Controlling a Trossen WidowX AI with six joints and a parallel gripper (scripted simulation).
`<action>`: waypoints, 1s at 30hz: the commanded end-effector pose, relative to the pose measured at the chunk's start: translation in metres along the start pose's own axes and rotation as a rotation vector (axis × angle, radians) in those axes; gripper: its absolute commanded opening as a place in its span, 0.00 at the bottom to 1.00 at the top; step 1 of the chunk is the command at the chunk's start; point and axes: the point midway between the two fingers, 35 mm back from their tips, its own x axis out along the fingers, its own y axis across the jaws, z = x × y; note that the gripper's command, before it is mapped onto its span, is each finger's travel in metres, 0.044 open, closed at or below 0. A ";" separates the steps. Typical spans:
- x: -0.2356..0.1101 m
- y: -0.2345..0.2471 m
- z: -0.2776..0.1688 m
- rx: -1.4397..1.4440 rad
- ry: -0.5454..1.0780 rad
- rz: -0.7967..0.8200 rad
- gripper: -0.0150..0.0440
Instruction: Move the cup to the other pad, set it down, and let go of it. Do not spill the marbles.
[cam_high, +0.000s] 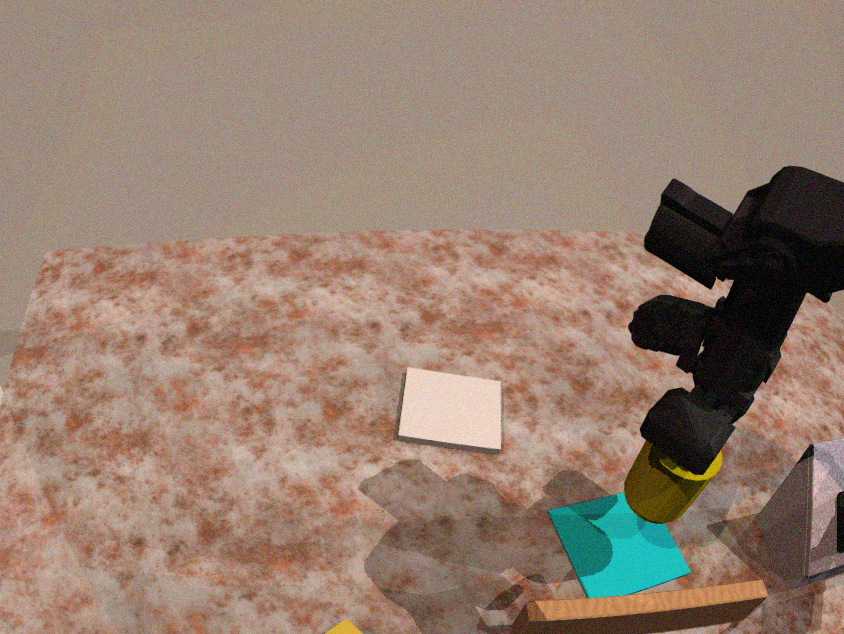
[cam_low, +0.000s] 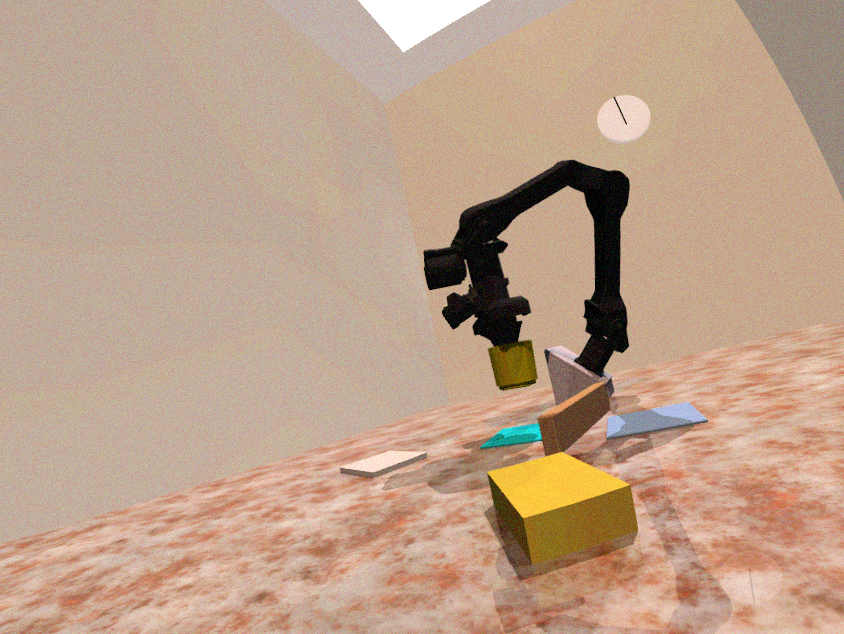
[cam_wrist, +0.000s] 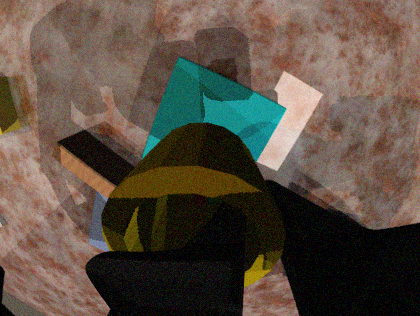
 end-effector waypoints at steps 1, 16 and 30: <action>0.003 -0.001 0.001 -0.008 -0.001 -0.004 0.25; 0.024 -0.001 0.003 -0.008 -0.001 -0.003 0.25; 0.044 -0.001 0.003 -0.009 -0.001 -0.002 0.25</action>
